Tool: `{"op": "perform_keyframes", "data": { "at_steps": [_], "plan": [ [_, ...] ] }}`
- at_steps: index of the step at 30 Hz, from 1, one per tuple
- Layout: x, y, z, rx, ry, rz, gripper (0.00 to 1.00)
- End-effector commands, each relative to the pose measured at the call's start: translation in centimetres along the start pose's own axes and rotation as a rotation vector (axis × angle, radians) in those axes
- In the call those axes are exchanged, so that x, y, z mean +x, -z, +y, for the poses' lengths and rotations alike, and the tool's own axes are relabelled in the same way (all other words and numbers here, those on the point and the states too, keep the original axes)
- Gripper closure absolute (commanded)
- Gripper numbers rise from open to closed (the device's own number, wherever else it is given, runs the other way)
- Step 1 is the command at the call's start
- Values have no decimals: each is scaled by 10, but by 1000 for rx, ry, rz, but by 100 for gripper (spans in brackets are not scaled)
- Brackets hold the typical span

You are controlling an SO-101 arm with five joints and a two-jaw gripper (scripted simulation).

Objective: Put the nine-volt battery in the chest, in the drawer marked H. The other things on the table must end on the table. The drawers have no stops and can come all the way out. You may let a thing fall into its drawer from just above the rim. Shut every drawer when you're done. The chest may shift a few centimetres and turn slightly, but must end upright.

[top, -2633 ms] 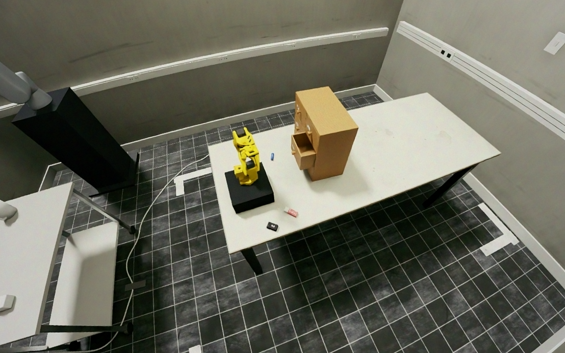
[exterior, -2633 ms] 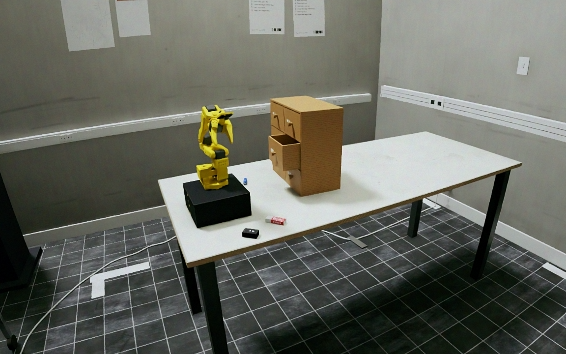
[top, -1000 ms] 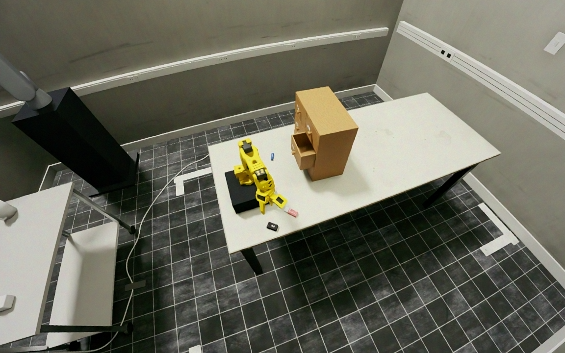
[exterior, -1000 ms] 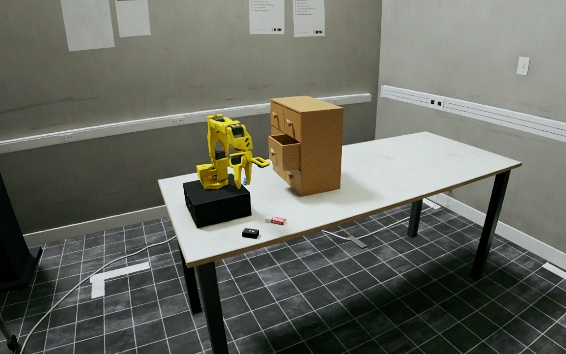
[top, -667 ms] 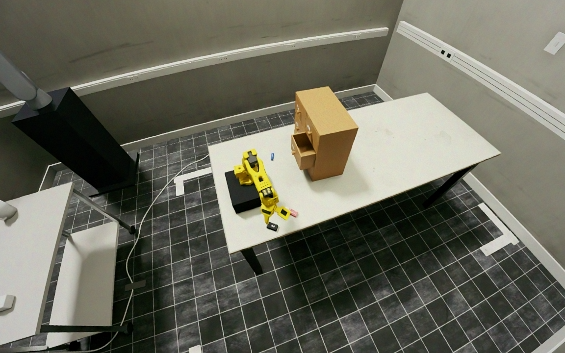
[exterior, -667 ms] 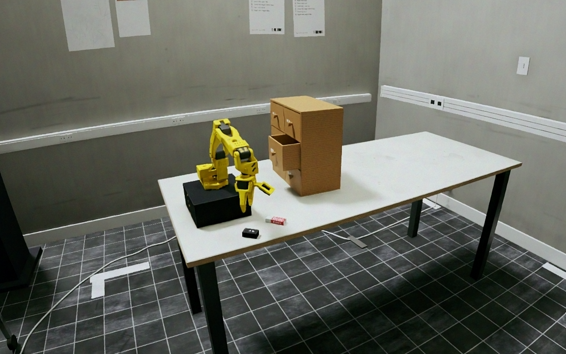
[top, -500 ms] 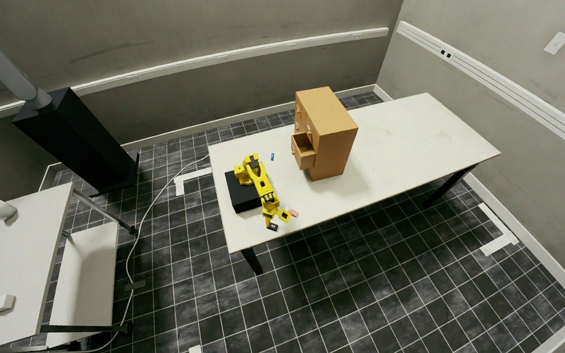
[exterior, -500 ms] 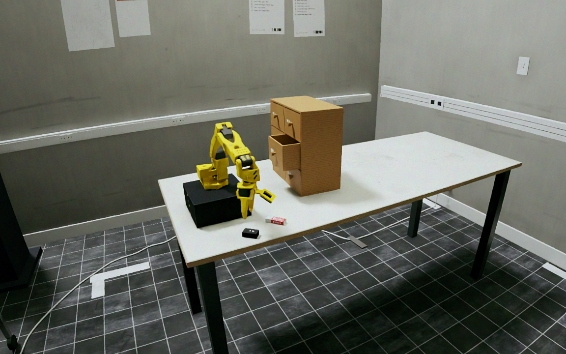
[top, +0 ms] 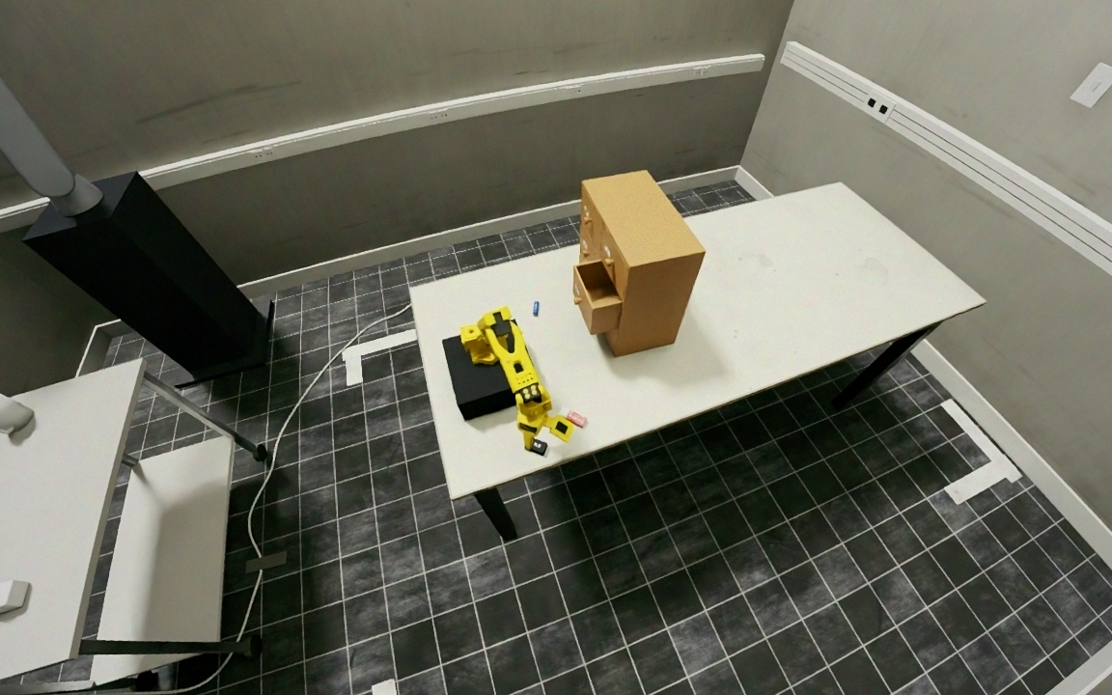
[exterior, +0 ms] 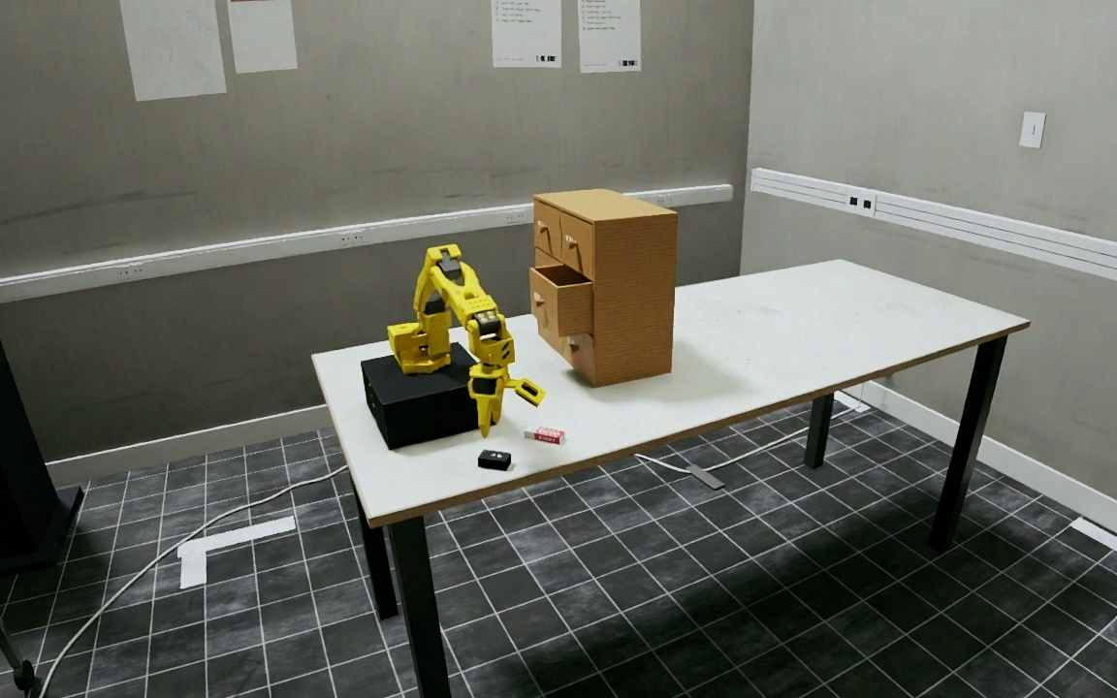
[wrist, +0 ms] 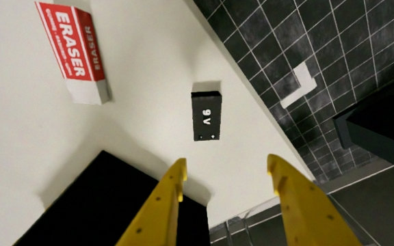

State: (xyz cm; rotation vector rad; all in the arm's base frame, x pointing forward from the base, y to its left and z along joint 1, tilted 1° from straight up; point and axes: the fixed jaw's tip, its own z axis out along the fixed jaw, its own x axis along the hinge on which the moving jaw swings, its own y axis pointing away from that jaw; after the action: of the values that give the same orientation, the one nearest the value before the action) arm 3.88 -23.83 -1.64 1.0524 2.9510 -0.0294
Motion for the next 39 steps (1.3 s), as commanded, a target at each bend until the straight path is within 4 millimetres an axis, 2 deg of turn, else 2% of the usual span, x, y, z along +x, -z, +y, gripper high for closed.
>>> {"op": "perform_keyframes", "data": {
  "at_steps": [1, 9, 39],
  "plan": [
    [1, -6, 0, -8, 3, 6, 70],
    [2, -16, 0, -8, 3, 6, 70],
    [5, -21, 1, -7, 3, 6, 70]
  ]
}}
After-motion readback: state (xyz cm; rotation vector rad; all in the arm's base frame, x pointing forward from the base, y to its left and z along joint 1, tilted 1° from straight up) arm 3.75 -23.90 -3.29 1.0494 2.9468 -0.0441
